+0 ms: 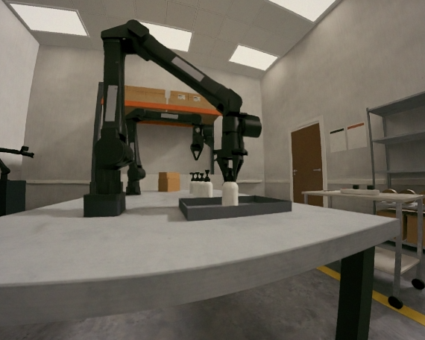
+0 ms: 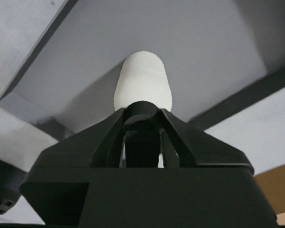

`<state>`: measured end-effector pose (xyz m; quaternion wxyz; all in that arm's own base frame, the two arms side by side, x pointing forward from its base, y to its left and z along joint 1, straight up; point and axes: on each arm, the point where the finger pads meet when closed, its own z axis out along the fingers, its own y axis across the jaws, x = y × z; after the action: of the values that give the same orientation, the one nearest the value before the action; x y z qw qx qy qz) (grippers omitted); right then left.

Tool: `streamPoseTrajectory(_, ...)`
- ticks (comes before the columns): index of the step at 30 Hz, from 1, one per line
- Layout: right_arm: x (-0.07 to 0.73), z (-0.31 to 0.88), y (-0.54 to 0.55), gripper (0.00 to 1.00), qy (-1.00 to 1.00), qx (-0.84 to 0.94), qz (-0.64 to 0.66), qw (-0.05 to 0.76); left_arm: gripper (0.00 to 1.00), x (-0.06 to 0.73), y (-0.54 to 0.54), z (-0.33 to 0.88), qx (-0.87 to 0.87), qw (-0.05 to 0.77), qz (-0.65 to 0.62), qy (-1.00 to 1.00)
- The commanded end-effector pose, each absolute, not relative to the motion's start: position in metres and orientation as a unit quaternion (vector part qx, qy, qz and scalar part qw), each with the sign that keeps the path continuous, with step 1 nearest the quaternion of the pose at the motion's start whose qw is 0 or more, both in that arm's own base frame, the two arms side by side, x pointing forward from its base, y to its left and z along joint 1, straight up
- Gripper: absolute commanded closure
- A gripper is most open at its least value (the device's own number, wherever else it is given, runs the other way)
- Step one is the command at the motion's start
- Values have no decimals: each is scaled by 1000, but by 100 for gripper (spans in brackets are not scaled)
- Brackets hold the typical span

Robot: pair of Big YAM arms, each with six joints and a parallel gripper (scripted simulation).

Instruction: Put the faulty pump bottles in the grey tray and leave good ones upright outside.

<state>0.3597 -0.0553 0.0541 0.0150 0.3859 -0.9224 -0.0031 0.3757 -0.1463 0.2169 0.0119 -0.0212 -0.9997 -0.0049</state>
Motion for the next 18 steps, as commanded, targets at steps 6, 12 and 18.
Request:
streamPoseTrajectory(6,367,56,-57,78,-921,390,2,4,100,379,-101,204,-47,-8,2,-999)
streamPoseTrajectory(12,365,58,-57,78,-921,390,1,7,100,376,-52,175,-33,-7,2,-999)
streamPoseTrajectory(18,365,58,-57,78,-921,390,1,7,100,384,-43,177,-16,-19,3,-1000)
